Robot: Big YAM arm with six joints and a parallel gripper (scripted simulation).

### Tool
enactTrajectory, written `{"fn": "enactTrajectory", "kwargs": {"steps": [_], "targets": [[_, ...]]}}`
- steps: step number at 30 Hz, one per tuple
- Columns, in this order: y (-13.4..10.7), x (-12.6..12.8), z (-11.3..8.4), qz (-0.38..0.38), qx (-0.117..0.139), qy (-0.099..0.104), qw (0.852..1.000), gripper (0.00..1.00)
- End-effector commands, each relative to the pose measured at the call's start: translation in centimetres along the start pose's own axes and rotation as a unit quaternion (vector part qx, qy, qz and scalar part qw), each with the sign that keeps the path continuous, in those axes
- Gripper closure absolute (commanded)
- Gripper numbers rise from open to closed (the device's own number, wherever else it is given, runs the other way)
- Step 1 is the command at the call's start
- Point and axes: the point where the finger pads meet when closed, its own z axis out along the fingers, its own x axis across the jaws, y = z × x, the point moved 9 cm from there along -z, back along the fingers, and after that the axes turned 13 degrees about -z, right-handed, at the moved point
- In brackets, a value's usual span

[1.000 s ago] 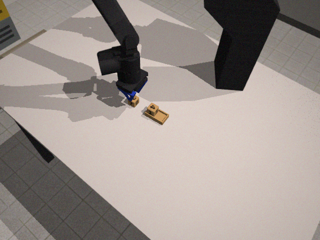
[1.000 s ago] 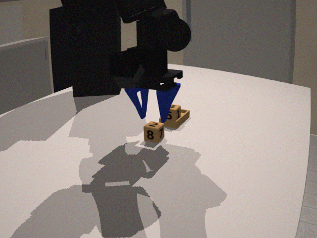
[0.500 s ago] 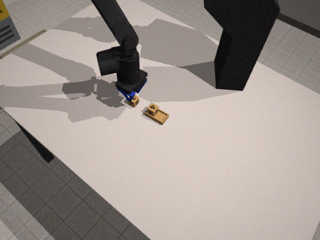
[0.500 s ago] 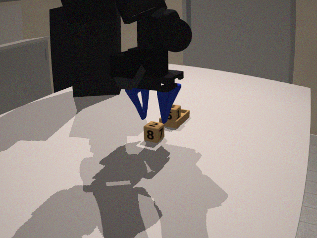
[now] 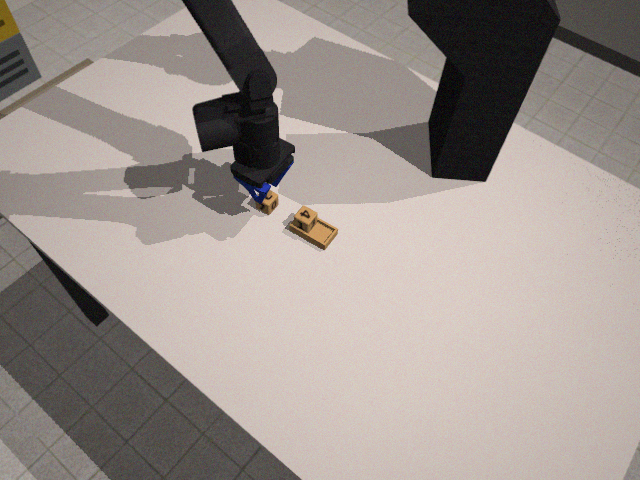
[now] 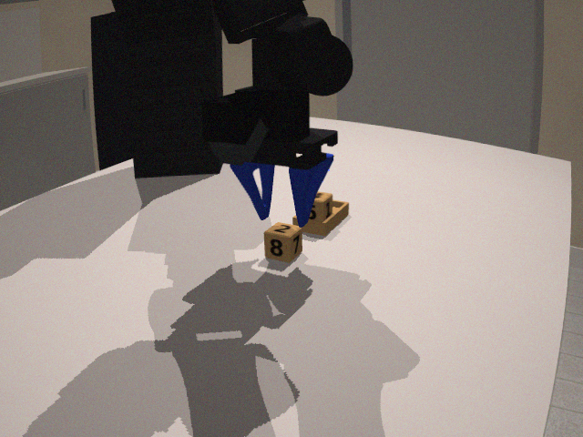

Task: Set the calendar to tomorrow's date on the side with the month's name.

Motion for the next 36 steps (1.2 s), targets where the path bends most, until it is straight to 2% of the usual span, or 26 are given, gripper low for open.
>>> {"fn": "enactTrajectory", "kwargs": {"steps": [1,26,31,36], "targets": [[1.1,0.1,-0.2,0.0,-0.008,0.001,1.0,0.53],[1.1,0.1,-0.2,0.0,-0.008,0.001,1.0,0.53],[0.3,-0.3,0.6,-0.002,-0.001,-0.004,1.0,0.53],[0.4,-0.2,0.9,-0.001,-0.005,-0.001,1.0,0.53]]}}
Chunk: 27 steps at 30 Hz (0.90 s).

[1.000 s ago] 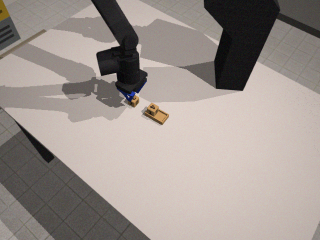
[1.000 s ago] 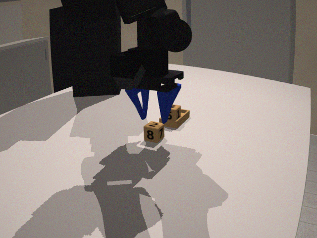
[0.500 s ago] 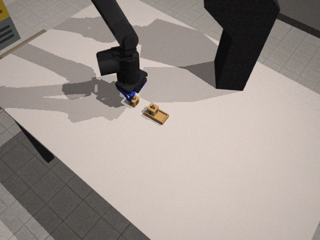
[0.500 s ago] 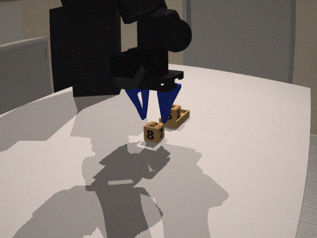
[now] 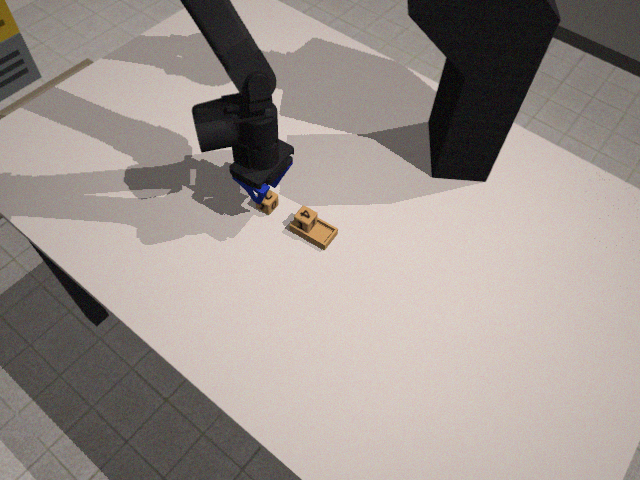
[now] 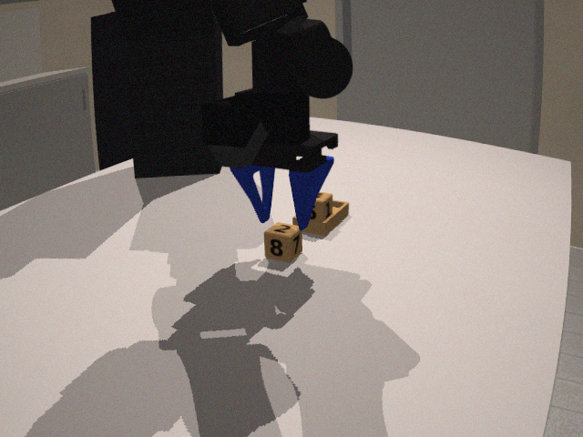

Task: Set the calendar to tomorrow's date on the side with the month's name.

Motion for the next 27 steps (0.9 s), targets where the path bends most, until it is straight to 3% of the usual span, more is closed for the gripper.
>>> {"fn": "enactTrajectory", "kwargs": {"steps": [1,14,27], "targets": [[0.2,-0.3,0.8,-0.002,-0.003,-0.003,1.0,0.53],[0.2,-0.3,2.9,-0.002,-0.004,-0.002,1.0,0.53],[0.1,-0.3,3.1,-0.003,-0.002,-0.004,1.0,0.53]]}}
